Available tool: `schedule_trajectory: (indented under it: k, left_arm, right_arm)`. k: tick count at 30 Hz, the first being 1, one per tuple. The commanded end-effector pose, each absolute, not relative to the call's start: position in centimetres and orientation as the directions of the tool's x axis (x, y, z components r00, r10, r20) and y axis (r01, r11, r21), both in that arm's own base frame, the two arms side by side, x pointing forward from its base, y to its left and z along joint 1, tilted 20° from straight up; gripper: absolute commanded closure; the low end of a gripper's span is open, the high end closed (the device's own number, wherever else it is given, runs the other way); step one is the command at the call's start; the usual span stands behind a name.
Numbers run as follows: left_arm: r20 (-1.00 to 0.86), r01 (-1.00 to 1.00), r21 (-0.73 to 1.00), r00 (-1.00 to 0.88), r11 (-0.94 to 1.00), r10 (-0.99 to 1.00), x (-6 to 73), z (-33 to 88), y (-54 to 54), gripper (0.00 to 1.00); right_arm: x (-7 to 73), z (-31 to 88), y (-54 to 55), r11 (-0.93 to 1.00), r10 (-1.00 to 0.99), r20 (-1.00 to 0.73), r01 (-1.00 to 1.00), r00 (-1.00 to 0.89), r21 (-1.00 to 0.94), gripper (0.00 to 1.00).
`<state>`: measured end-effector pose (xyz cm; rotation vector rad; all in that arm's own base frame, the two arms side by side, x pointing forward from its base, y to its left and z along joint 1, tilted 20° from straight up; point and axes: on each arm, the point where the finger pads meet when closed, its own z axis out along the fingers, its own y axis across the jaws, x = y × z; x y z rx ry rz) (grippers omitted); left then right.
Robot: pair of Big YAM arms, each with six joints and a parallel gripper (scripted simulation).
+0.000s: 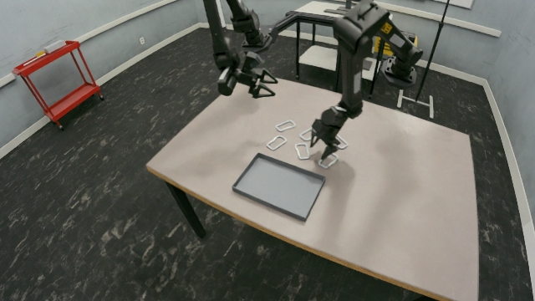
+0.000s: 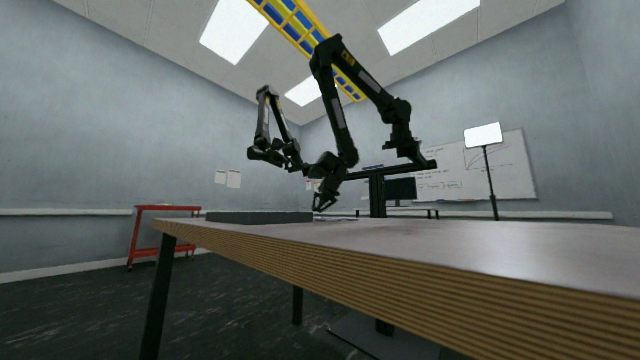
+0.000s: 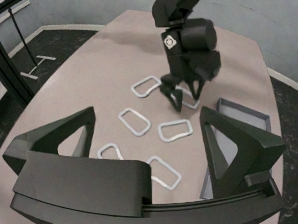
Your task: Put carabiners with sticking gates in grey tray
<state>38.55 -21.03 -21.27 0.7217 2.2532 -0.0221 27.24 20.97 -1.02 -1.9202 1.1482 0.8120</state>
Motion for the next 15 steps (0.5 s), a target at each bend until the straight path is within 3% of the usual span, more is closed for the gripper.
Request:
schedule_trajectory:
  k: [1, 6, 15]
  left_arm:
    - [-0.615, 0.505, 0.106, -0.643, 0.857, 0.455, 37.8, -20.6, -27.3, 0.21]
    - [-0.516, 0.47, 0.093, -0.731, 0.878, 0.446, 35.3, -22.0, -28.7, 0.21]
    - [-0.283, 0.375, 0.225, -0.858, 0.899, 0.428, 28.7, -25.8, -28.4, 0.21]
  right_arm:
    - [27.3, -1.0, 21.0, -0.32, -0.435, -0.809, -0.908, 0.396, -0.272, 0.0]
    - [27.3, -1.0, 21.0, -0.32, -0.435, -0.809, -0.908, 0.396, -0.272, 0.0]
    - [27.3, -1.0, 21.0, -0.32, -0.435, -0.809, -0.908, 0.396, -0.272, 0.0]
